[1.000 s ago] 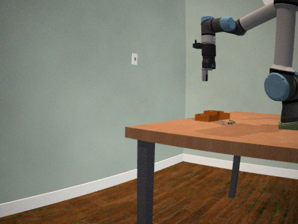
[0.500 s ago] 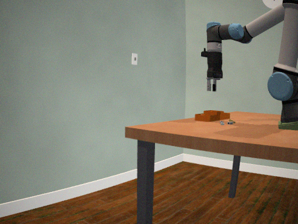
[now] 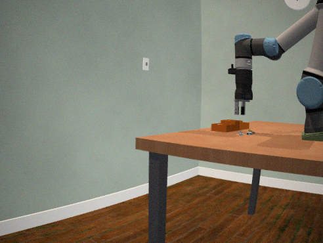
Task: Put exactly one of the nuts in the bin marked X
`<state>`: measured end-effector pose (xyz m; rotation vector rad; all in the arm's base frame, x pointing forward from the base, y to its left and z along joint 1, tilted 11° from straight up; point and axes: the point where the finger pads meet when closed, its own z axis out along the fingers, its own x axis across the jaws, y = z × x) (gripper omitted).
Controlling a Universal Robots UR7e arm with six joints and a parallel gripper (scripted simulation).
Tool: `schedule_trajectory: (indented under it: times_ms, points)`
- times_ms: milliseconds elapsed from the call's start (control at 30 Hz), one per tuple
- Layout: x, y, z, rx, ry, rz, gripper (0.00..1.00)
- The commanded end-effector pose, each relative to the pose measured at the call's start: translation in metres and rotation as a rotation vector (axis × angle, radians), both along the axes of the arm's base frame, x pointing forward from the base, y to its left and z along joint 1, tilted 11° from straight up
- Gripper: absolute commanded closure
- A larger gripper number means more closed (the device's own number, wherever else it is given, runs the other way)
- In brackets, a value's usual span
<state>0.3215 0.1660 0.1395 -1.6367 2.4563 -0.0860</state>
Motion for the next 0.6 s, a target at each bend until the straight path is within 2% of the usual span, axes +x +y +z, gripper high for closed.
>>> schedule_trajectory:
  times_ms: [0,567]
  points:
    - [-0.0191,0.0136,-0.0183,-0.003,-0.004,-0.003,0.36]
    - [-0.0143,0.0114,-0.0175,-0.003,-0.004,-0.003,0.36]
